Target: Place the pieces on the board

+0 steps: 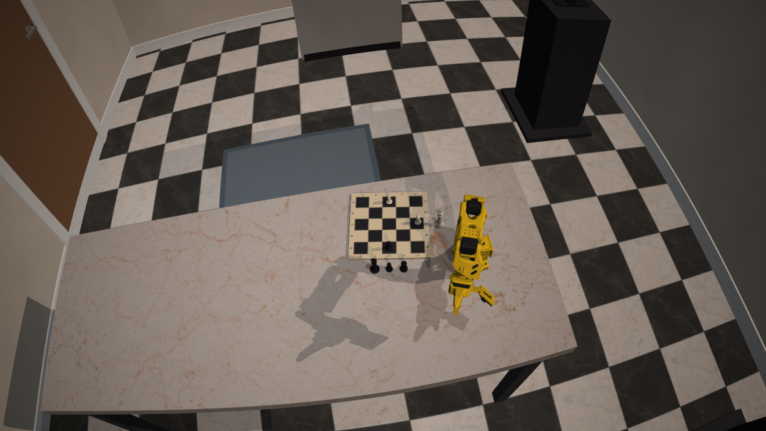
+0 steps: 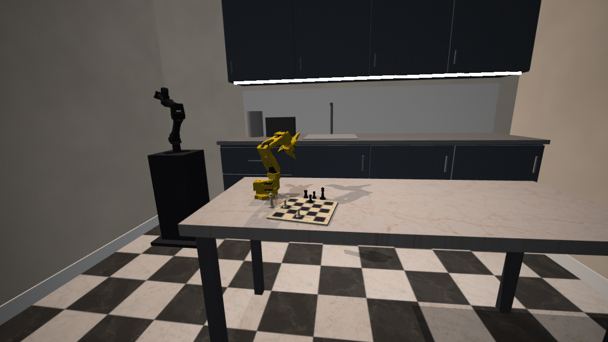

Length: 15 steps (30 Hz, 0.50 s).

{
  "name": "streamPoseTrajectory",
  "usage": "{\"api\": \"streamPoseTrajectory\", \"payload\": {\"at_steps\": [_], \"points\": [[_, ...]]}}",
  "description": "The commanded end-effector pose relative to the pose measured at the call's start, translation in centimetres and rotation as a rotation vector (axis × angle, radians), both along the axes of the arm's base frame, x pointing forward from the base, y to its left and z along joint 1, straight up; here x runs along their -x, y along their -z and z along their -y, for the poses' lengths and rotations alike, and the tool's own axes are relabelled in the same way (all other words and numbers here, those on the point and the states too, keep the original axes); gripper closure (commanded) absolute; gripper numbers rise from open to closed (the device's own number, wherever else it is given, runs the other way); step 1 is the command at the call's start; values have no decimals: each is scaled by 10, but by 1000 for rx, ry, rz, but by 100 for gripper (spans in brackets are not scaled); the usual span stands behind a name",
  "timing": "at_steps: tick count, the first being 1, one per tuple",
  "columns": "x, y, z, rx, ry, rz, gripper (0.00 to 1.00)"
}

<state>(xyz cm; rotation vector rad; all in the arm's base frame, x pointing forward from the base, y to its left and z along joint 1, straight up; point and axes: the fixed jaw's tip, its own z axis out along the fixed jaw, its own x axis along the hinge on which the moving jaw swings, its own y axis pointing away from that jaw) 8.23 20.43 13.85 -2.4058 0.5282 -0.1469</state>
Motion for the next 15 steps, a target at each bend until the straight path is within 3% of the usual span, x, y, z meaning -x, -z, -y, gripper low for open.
{"api": "streamPoseTrajectory", "payload": {"at_steps": [1, 8, 10, 15], "points": [[-19, -3, 20, -44, 200, -50, 10], [-45, -8, 52, -136, 523, -124, 16], [-45, -8, 52, -136, 523, -124, 16], [-61, -12, 83, -238, 813, -182, 22]]}}
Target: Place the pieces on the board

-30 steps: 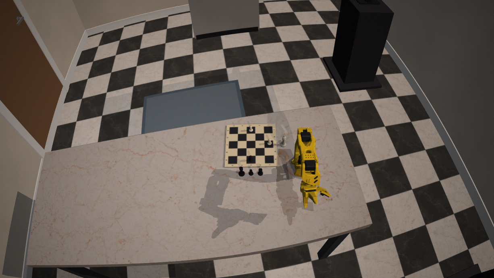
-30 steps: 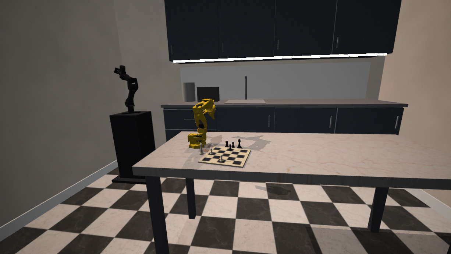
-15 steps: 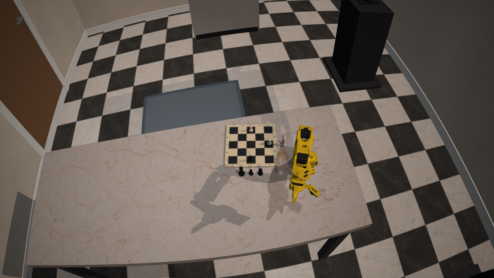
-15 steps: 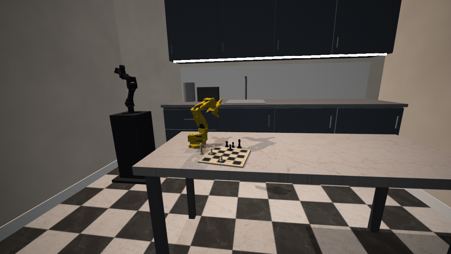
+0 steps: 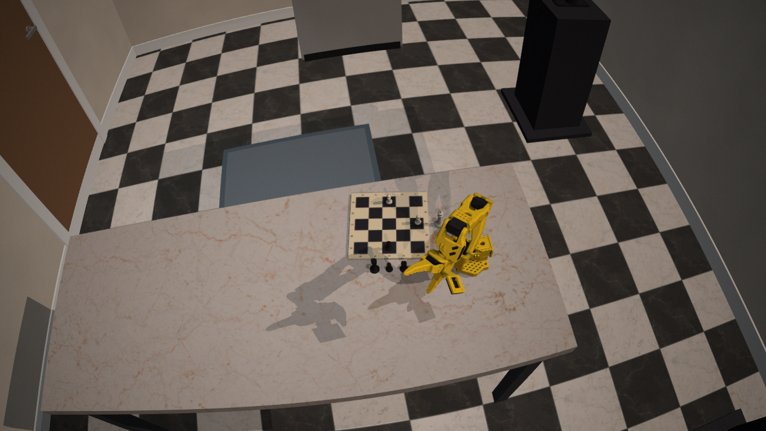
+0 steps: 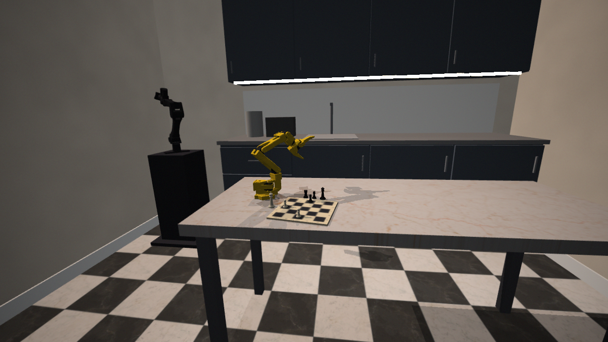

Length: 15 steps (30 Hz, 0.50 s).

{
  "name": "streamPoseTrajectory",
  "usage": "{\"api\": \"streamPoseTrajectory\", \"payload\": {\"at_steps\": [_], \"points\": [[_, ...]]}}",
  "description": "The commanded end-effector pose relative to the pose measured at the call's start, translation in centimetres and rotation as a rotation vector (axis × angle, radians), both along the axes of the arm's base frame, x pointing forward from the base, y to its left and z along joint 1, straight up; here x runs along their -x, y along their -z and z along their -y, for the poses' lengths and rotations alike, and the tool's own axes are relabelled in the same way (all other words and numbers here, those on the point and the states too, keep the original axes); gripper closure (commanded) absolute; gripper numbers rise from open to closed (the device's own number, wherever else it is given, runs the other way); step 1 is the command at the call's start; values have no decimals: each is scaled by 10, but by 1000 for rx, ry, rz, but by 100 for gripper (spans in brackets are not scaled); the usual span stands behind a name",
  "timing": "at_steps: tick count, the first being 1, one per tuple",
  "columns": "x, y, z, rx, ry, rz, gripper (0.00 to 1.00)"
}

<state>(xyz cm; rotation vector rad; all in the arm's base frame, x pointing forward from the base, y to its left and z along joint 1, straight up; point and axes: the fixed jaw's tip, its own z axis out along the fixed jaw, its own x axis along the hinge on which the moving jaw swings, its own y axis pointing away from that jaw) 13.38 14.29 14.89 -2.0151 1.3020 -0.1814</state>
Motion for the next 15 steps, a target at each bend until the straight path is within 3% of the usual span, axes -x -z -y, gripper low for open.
{"api": "streamPoseTrajectory", "payload": {"at_steps": [1, 9, 12, 14, 15], "points": [[-10, -1, 21, -57, 183, -29, 22], [-22, -3, 64, -206, 569, -75, 29], [-22, -3, 64, -206, 569, -75, 29], [-24, -4, 81, -272, 722, -85, 32], [-24, -4, 81, -272, 722, -85, 32]]}}
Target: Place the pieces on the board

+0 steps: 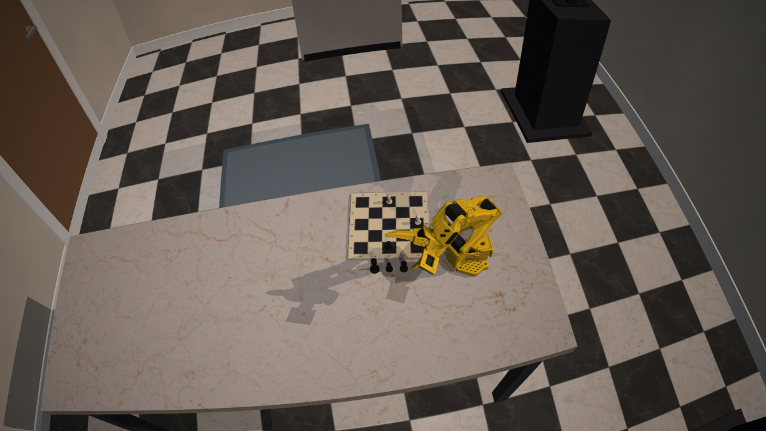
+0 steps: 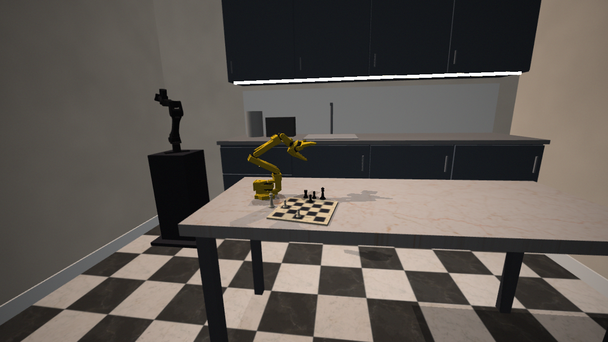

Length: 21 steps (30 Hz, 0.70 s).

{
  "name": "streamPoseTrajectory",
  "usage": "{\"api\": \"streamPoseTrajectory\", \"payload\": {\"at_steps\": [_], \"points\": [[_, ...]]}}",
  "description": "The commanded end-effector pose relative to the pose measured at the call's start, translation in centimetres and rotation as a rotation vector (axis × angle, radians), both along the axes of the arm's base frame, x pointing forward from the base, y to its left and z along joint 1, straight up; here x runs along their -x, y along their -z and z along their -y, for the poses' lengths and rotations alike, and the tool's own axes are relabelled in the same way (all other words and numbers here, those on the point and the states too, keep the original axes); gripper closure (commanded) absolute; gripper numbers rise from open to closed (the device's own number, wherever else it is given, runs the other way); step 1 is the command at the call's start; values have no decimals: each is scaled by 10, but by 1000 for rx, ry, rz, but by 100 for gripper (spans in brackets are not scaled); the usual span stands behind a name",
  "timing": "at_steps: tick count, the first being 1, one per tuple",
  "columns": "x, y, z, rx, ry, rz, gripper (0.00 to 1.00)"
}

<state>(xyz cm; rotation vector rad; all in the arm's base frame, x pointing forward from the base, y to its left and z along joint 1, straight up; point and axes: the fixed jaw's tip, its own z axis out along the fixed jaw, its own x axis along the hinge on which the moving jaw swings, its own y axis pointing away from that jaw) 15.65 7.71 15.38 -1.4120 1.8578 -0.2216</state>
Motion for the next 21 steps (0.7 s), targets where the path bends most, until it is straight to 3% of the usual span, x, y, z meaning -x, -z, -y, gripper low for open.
{"api": "streamPoseTrajectory", "payload": {"at_steps": [1, 4, 11, 14, 17, 21], "points": [[-2, 1, 23, -76, 200, -12, 34], [-2, 1, 31, -108, 276, -12, 35], [2, 2, 68, -268, 635, 6, 42], [2, 2, 68, -268, 635, 6, 42], [7, 4, 87, -360, 826, 31, 46], [11, 4, 97, -416, 941, 52, 49]]}}
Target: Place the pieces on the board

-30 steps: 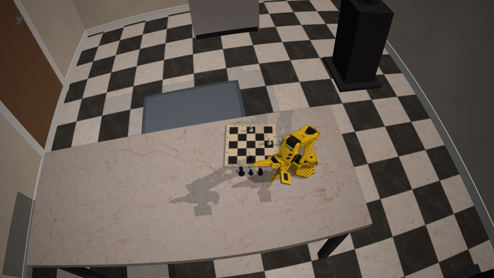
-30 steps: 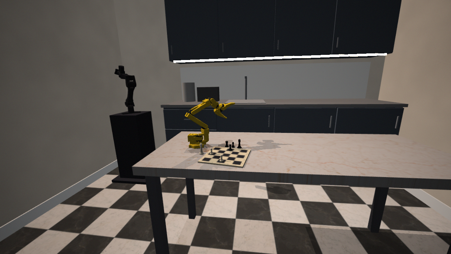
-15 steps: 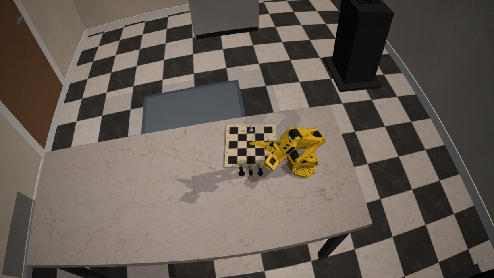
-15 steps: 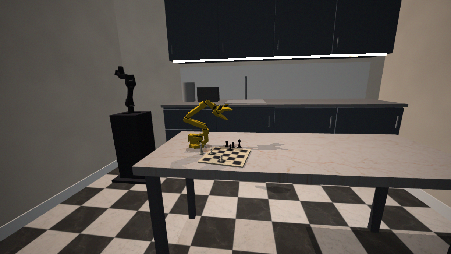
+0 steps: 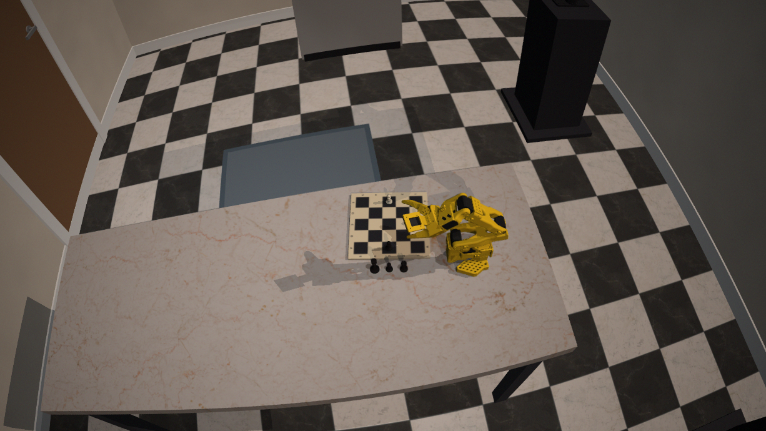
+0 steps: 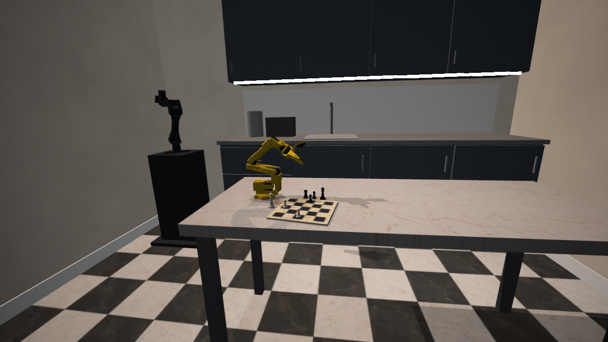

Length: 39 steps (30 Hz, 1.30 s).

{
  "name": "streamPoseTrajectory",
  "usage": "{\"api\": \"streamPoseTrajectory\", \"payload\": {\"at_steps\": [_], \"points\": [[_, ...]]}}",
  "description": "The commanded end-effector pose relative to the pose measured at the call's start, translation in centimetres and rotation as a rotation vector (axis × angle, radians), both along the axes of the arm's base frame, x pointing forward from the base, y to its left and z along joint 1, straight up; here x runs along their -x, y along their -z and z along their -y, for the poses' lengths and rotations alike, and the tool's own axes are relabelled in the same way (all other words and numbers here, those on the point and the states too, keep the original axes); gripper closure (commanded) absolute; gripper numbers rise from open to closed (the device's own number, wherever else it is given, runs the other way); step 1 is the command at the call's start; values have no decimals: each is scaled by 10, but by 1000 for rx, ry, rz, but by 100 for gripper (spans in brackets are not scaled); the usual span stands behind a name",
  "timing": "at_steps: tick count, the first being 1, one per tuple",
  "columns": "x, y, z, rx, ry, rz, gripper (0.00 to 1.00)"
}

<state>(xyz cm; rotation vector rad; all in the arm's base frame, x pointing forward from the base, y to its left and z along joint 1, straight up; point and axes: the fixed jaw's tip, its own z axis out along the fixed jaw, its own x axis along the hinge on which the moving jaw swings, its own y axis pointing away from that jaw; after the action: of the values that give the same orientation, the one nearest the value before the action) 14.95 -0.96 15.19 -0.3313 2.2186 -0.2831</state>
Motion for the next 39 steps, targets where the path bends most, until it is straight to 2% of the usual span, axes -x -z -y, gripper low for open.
{"api": "streamPoseTrajectory", "payload": {"at_steps": [1, 8, 10, 18, 39], "points": [[6, 3, 16, -64, 163, 23, 50], [18, 6, 38, -175, 432, 91, 55], [18, 6, 38, -175, 432, 91, 55], [28, 8, 53, -251, 622, 154, 59], [30, 9, 56, -267, 663, 169, 60]]}}
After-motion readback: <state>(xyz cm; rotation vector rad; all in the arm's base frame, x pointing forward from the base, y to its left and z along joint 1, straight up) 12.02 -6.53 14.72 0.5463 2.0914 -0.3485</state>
